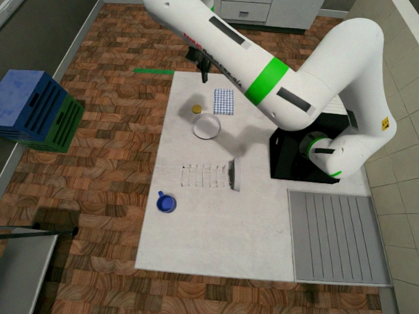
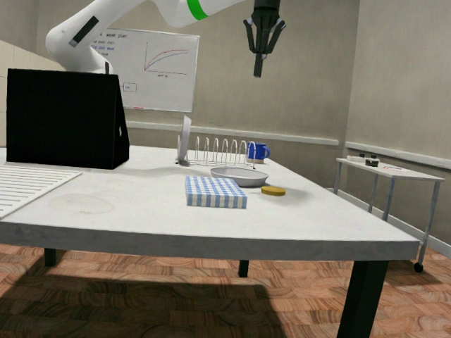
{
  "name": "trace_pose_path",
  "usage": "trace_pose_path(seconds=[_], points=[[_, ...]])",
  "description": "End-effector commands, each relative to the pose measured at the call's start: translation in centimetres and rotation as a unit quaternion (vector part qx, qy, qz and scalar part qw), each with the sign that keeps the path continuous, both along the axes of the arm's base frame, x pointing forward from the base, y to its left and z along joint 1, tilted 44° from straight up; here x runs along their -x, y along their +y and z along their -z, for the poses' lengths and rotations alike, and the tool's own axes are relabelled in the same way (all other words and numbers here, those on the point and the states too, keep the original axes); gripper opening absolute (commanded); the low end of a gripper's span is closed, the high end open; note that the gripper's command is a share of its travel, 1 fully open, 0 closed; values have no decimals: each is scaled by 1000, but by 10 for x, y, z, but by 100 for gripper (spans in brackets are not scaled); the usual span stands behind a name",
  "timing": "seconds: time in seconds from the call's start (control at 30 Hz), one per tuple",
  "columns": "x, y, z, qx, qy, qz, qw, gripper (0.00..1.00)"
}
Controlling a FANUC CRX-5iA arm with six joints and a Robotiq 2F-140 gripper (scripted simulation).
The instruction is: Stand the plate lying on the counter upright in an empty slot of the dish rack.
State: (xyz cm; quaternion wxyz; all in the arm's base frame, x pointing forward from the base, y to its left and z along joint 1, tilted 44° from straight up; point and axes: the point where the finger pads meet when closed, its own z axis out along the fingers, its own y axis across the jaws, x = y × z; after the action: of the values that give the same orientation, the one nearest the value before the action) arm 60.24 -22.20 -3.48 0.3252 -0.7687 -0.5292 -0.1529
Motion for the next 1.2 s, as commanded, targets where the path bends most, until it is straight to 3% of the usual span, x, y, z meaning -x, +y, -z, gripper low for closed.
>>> trace_pose_path(seconds=[0.0,0.53,0.57,0.8,1.0,1.1,1.17], points=[[0,-1,-1,1,-1,1,1000,10],[0,-1,-1,1,-1,1,1000,10],[0,-1,-1,1,-1,1,1000,100],[-1,2,0,-4,-19,-15,1000,100],[-1,14,3,-17,-86,-71,994,100],[-1,15,3,-19,-94,-78,992,100],[-2,22,5,-25,-130,-107,985,100]])
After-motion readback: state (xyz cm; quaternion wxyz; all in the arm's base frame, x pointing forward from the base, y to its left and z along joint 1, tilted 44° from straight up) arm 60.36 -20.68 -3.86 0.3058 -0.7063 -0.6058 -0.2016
